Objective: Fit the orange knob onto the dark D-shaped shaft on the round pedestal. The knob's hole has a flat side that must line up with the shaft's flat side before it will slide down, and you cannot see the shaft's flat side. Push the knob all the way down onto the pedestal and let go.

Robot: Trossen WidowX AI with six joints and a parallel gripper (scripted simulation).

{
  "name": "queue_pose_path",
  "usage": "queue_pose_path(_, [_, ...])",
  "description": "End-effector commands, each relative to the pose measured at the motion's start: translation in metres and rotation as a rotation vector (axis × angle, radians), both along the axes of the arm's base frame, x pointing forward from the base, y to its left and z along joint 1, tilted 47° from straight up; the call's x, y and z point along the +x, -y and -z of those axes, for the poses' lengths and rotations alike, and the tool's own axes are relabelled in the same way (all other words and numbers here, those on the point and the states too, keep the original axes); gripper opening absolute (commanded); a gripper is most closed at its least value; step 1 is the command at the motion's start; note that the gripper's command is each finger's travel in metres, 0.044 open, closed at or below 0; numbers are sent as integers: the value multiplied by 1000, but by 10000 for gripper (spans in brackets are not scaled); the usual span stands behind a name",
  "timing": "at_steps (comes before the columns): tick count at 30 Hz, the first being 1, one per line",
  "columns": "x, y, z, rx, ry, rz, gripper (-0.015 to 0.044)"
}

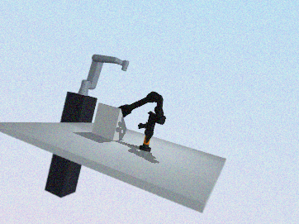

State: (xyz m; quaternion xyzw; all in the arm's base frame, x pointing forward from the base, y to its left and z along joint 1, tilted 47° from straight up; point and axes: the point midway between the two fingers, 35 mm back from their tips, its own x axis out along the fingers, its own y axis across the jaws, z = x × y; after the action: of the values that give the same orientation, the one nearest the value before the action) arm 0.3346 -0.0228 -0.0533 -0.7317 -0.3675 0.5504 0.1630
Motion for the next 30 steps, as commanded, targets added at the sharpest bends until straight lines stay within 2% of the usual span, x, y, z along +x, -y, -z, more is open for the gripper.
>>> queue_pose_path(1, [0,1,0,0,1,0,53])
queue_pose_path(16, [0,1,0,0,1,0,440])
queue_pose_path(24, [0,3,-2,-1,1,1,440])
queue_pose_path(30, [-12,68,-63,-4,-1,1,440])
